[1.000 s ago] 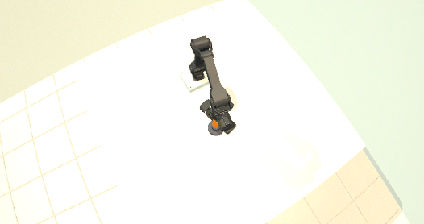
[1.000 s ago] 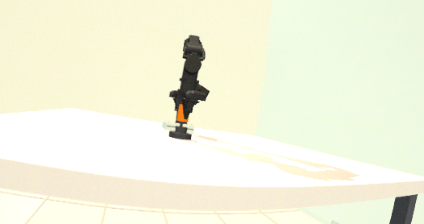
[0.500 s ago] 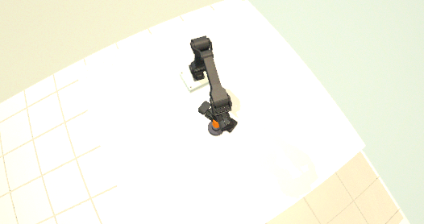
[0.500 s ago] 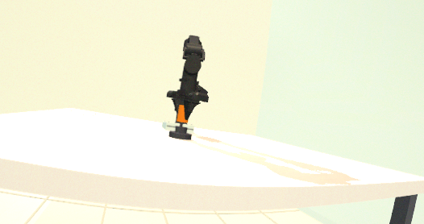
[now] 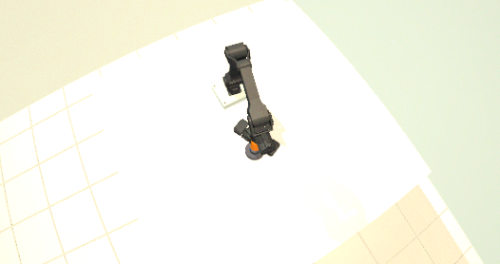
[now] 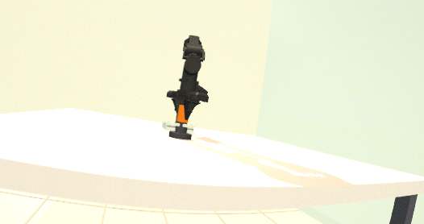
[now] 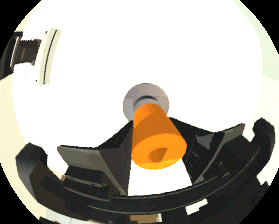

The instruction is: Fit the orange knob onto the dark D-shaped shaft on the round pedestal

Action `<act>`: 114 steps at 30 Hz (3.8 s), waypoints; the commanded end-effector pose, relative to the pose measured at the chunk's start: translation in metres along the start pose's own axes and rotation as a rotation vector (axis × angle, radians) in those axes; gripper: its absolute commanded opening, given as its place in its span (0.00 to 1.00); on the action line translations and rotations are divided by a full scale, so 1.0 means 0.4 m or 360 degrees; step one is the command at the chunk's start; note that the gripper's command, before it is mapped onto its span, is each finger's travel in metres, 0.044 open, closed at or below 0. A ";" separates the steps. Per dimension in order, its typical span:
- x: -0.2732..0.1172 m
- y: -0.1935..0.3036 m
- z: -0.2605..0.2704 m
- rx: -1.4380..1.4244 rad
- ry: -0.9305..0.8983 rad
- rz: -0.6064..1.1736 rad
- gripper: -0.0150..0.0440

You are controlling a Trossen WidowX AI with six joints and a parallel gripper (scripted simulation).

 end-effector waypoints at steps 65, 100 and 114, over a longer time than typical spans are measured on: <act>0.001 0.000 -0.001 -0.0675 0.0000 0.0004 0.25; -0.004 0.000 -0.002 -0.1008 0.0000 0.0004 0.25; 0.000 0.001 -0.001 -0.1008 0.0000 0.0004 0.25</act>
Point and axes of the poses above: the point midway between the two fingers, 35 mm back from their tips, its own x axis out along the fingers, its own z axis across the jaws, y = z × x, the point moved 2 cm from there along -x, back along the fingers, and after that the axes turned 8 degrees about x, right-handed, at the moved point
